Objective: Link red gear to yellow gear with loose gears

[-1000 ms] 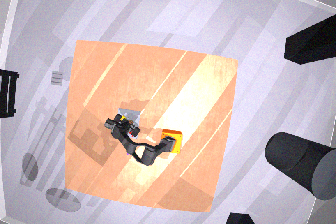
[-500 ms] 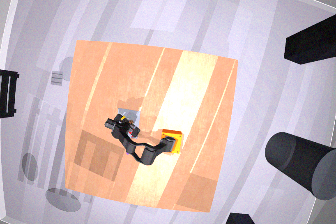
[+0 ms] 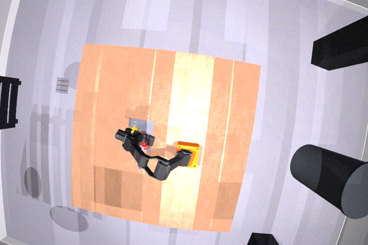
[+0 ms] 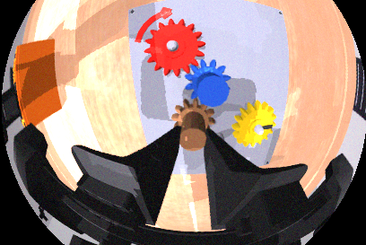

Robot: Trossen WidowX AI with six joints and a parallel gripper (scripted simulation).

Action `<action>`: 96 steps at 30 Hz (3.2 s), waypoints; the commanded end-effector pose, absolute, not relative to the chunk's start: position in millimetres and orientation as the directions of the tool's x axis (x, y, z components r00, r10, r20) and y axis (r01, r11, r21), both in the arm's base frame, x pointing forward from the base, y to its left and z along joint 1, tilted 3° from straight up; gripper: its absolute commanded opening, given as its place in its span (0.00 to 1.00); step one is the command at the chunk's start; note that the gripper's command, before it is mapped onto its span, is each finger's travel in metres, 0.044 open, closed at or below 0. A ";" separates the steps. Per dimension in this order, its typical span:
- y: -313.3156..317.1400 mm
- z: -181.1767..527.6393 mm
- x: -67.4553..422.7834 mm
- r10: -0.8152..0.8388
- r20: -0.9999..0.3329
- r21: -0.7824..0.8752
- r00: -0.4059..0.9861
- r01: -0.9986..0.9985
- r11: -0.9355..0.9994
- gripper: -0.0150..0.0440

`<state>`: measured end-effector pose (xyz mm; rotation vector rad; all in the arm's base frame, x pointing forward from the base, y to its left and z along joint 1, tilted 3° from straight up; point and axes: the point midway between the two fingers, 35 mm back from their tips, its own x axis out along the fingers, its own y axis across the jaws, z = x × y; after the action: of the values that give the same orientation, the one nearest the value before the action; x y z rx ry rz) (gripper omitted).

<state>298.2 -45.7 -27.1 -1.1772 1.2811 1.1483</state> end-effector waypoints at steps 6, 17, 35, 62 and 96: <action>-45.8 -28.3 298.6 -0.040 -0.999 0.010 -0.015 -0.993 0.119 0.39; -44.6 4.6 299.7 -0.040 -0.999 0.004 -0.015 -0.965 0.263 0.49; 70.2 9.1 305.8 -0.028 -1.000 -0.019 -0.009 -0.526 0.850 1.00; 191.5 6.3 271.5 -0.016 -1.000 -0.021 -0.018 0.270 0.963 1.00; 191.2 -43.0 270.9 -0.016 -1.000 -0.021 -0.018 0.270 0.963 1.00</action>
<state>272.9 191.6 -37.5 0.1943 1.5699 -0.2252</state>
